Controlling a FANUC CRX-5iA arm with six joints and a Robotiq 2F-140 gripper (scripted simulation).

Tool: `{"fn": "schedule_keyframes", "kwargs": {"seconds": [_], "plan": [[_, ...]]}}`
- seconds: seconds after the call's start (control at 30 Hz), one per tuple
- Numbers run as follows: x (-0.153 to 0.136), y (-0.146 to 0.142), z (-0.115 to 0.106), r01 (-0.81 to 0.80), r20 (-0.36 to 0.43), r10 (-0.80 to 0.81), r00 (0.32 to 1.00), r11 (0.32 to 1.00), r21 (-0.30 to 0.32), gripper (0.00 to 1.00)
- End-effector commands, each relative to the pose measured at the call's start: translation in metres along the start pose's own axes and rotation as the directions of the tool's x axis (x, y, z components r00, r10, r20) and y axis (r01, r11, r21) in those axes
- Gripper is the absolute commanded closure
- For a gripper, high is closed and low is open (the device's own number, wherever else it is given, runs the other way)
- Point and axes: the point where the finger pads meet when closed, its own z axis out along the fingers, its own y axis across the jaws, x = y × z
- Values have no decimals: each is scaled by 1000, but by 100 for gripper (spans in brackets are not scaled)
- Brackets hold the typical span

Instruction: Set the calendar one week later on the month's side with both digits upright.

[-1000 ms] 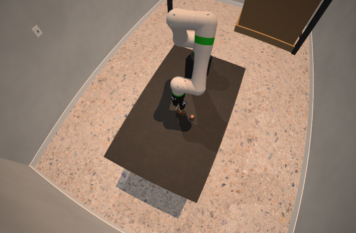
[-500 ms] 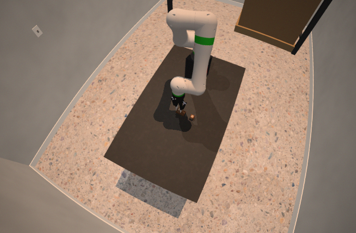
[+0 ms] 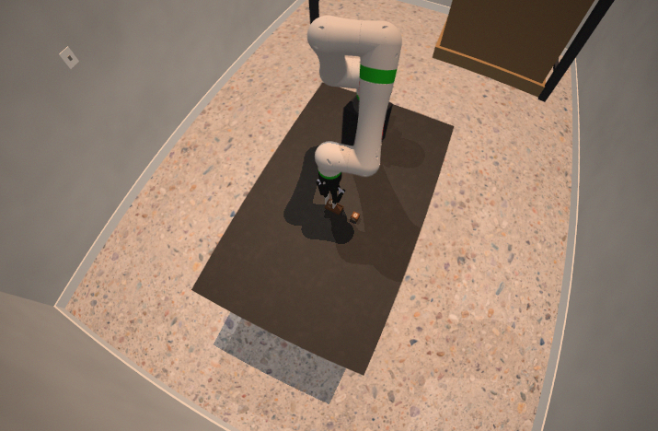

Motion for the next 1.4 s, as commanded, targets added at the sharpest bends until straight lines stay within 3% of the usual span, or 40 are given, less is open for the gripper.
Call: {"fn": "schedule_keyframes", "kwargs": {"seconds": [0.0,0.33,0.67,1.1,1.37], "plan": [[0,0,0,0,0,0,1000,1000,0,83],[0,0,0,0,0,0,1000,1000,0,80],[0,0,0,0,0,0,1000,1000,0,71],[0,0,-1,0,0,0,1000,1000,0,71],[0,0,-23,0,0,0,1000,1000,0,71]]}}
